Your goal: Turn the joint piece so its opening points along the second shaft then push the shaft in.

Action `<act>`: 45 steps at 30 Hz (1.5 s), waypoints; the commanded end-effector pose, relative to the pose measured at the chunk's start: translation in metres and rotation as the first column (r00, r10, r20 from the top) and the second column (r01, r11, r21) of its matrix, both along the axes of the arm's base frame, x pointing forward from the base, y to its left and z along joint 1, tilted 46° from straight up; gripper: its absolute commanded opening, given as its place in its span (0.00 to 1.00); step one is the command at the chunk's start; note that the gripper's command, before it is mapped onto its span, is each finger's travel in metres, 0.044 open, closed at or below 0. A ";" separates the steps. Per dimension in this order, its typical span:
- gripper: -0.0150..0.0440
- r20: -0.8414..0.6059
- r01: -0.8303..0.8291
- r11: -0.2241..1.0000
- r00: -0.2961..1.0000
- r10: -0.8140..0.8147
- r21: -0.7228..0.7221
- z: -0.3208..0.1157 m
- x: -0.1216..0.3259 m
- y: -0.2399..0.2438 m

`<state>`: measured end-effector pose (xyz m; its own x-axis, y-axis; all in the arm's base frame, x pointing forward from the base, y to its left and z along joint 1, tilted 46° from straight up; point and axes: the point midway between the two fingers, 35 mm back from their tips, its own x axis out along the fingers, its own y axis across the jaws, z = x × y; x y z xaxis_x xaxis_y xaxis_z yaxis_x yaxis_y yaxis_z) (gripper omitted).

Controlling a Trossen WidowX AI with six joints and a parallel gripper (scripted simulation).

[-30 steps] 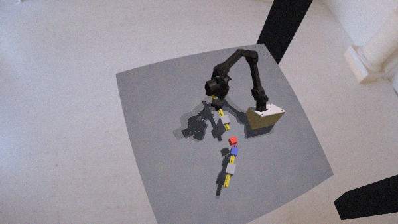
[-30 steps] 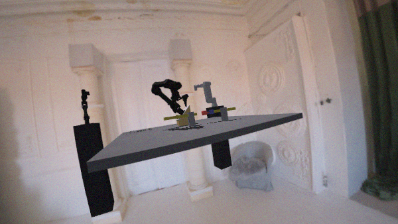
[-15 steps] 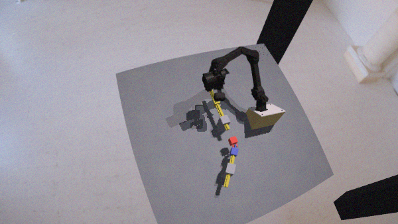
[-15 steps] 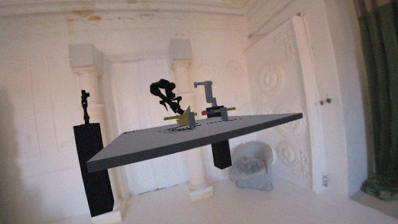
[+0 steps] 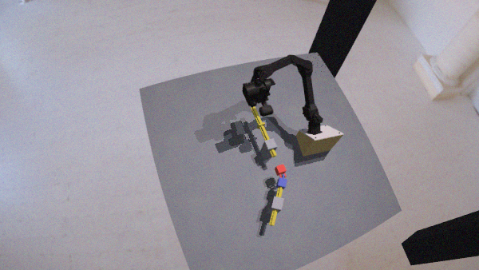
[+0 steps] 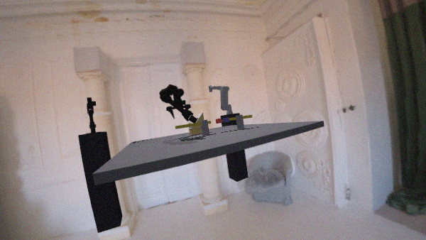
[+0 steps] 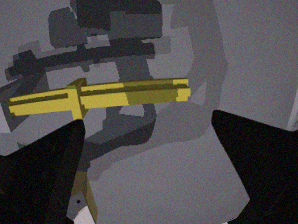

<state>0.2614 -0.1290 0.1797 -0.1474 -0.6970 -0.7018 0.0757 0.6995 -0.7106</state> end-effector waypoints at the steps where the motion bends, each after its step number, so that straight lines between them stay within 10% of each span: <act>1: 1.00 0.045 0.046 0.999 0.998 -0.046 -0.016 -0.001 -0.001 -0.004; 20: 1.00 0.481 0.489 0.872 0.761 -0.435 0.016 -0.021 -0.003 -0.025; 45: 1.00 0.803 0.810 0.493 0.048 -0.595 0.317 -0.046 -0.011 -0.052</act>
<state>0.2524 -0.1777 0.1368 -0.1592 -0.6977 -0.6985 0.9858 -0.0741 -0.1506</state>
